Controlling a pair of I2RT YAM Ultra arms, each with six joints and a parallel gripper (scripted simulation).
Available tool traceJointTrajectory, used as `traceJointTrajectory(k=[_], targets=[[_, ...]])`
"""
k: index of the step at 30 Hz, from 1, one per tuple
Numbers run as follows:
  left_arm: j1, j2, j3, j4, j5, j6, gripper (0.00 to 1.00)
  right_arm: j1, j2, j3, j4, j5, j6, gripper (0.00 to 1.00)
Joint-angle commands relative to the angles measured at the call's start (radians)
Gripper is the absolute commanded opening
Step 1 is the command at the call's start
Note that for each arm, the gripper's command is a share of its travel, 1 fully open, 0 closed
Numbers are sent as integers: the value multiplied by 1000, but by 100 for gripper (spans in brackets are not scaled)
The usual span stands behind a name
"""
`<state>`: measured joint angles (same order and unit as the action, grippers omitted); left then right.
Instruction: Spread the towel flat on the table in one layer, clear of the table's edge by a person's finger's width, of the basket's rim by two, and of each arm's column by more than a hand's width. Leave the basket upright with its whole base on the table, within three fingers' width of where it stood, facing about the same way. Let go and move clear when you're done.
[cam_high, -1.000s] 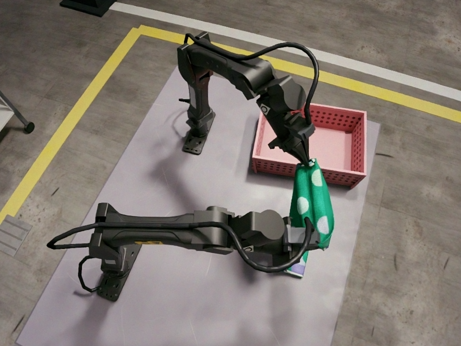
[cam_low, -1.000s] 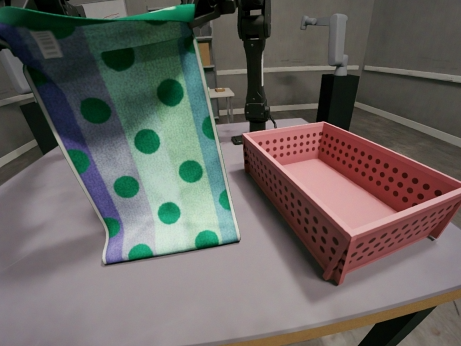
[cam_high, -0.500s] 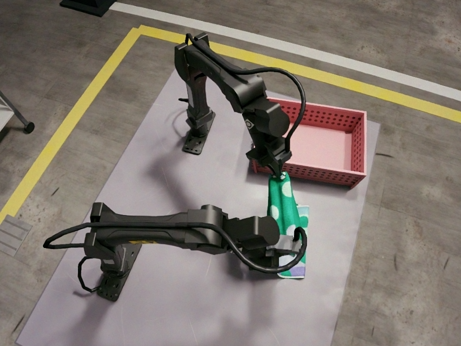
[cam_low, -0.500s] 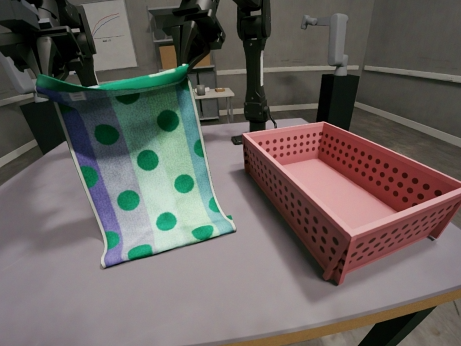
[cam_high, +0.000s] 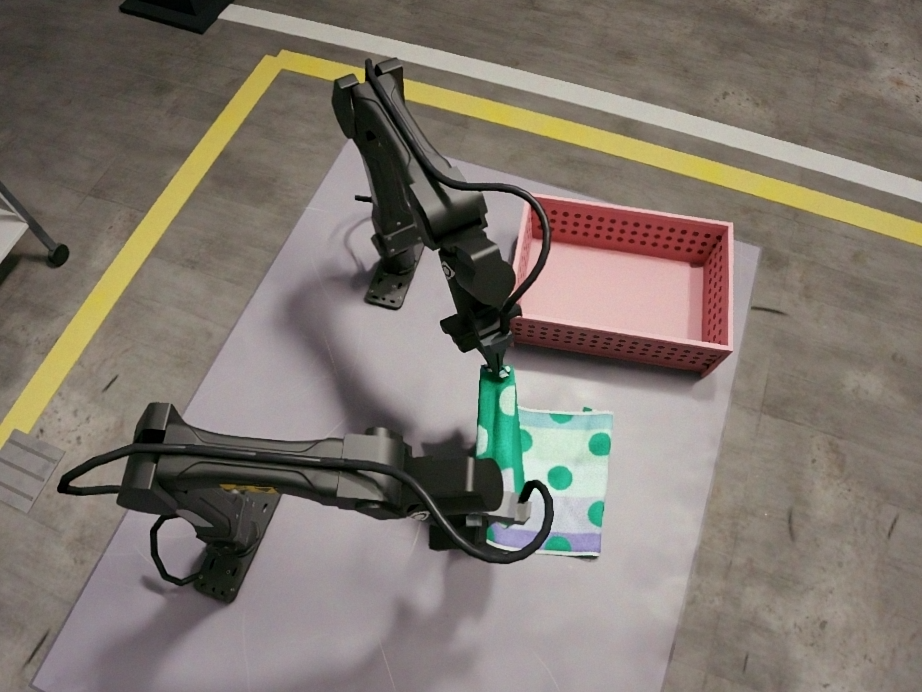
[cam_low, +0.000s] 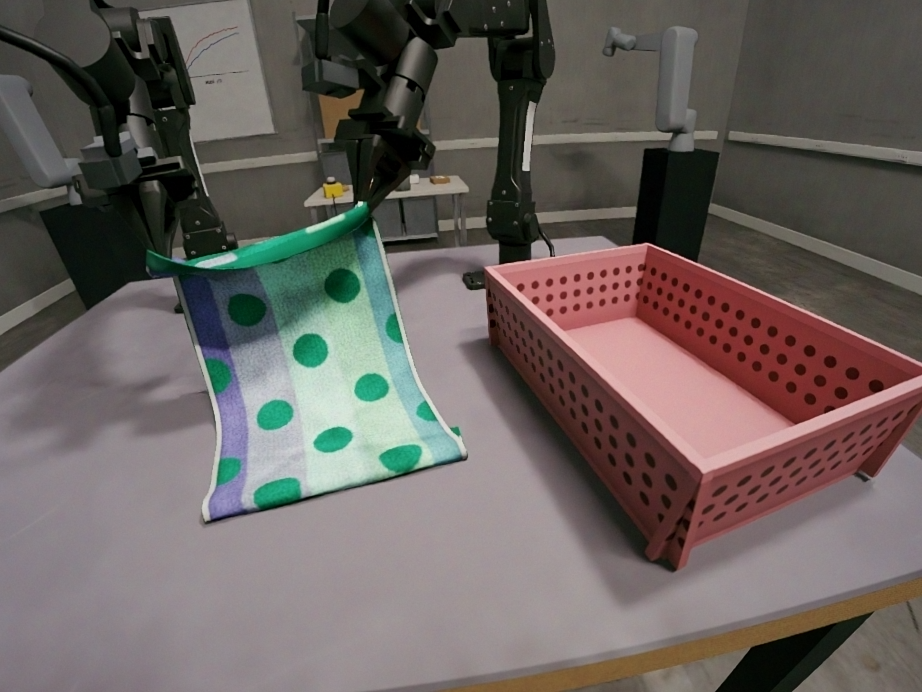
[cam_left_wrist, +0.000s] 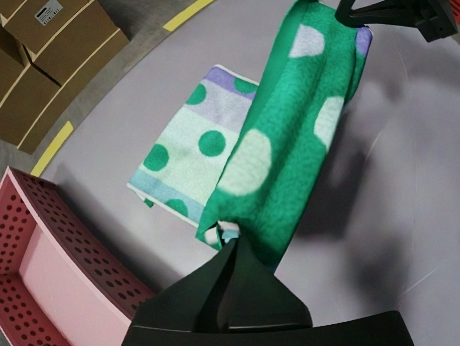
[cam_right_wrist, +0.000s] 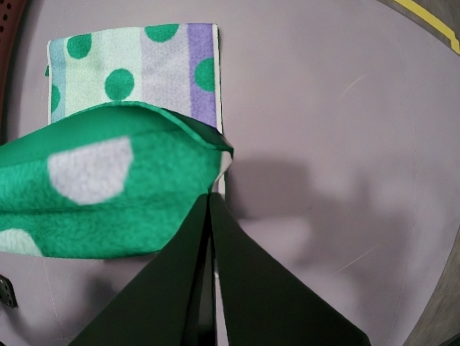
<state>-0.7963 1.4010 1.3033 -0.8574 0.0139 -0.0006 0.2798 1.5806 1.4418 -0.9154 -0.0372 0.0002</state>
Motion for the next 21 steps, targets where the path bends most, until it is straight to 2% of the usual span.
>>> traceJointTrajectory(k=[1,2,4,5,9,10,12,13,15,16,18,19,21], targets=[[-29,-51,-75,36,-22,-7,0,-26,-79,-73,101,45,-7,0],[-64,-77,-154,81,-18,-3,0,-28,-129,-178,139,45,-8,0],[-69,-83,-163,92,-22,-7,0,-29,-143,-195,158,45,-8,0],[-105,-106,-238,138,-18,-3,0,-31,-191,-294,195,44,-8,0],[-109,-110,-245,148,-22,-7,0,-31,-204,-309,212,45,-8,0],[-149,-130,-318,199,-20,-6,0,-34,-256,-408,252,44,-8,0],[-151,-132,-322,205,-22,-6,0,-34,-262,-418,264,44,-8,0],[-187,-145,-387,251,-18,-2,0,-36,-305,-506,298,44,-8,0],[-192,-148,-392,259,-22,-5,0,-37,-315,-517,310,44,-8,0],[-228,-157,-453,305,-18,-2,0,-39,-358,-601,342,44,-8,0],[-233,-158,-457,313,-22,-6,0,-40,-368,-611,352,44,-9,0],[-270,-163,-513,360,-18,-3,0,-43,-409,-690,381,44,-8,0],[-275,-162,-517,369,-22,-6,0,-43,-418,-699,389,44,-8,0]])
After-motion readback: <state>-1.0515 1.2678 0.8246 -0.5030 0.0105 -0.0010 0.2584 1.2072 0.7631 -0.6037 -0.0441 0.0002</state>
